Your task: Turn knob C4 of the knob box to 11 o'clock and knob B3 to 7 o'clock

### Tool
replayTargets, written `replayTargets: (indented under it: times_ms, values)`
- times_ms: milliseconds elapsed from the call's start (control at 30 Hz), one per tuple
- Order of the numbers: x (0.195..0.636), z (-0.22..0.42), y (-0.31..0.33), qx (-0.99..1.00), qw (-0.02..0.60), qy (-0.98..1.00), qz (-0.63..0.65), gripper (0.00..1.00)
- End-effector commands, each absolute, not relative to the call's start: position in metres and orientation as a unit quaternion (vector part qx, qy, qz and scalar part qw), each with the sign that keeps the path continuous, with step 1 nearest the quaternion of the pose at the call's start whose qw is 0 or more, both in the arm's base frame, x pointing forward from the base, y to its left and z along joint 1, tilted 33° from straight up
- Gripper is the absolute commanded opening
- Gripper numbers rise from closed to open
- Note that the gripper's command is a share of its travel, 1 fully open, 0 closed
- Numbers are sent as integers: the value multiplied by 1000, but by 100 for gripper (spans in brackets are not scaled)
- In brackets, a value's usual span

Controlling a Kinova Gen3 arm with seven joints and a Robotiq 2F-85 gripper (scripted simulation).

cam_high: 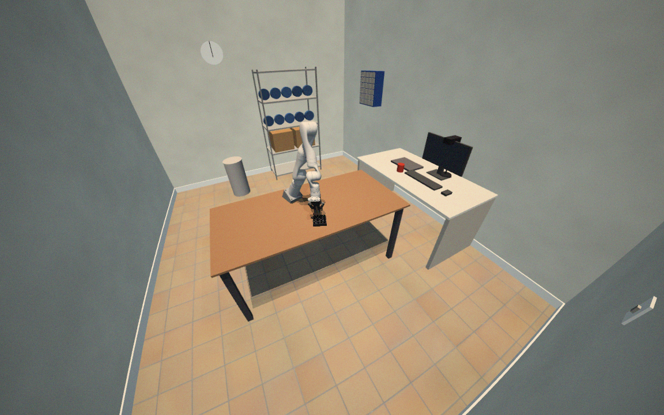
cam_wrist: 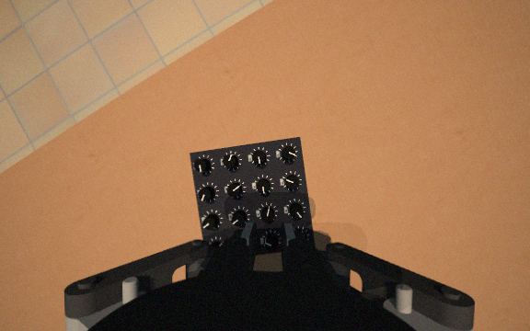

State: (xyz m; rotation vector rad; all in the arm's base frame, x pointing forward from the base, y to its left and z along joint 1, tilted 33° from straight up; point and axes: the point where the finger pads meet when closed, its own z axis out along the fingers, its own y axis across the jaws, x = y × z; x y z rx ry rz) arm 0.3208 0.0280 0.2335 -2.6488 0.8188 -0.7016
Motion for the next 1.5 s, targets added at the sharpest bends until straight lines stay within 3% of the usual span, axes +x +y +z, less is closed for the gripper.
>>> replayTargets:
  times_ms: [0,667,1467]
  values:
    - [321,235,22,-900,142,337,-239,19]
    - [320,238,24,-725,219,629,-174,19]
    - [321,240,26,-572,253,771,-122,19]
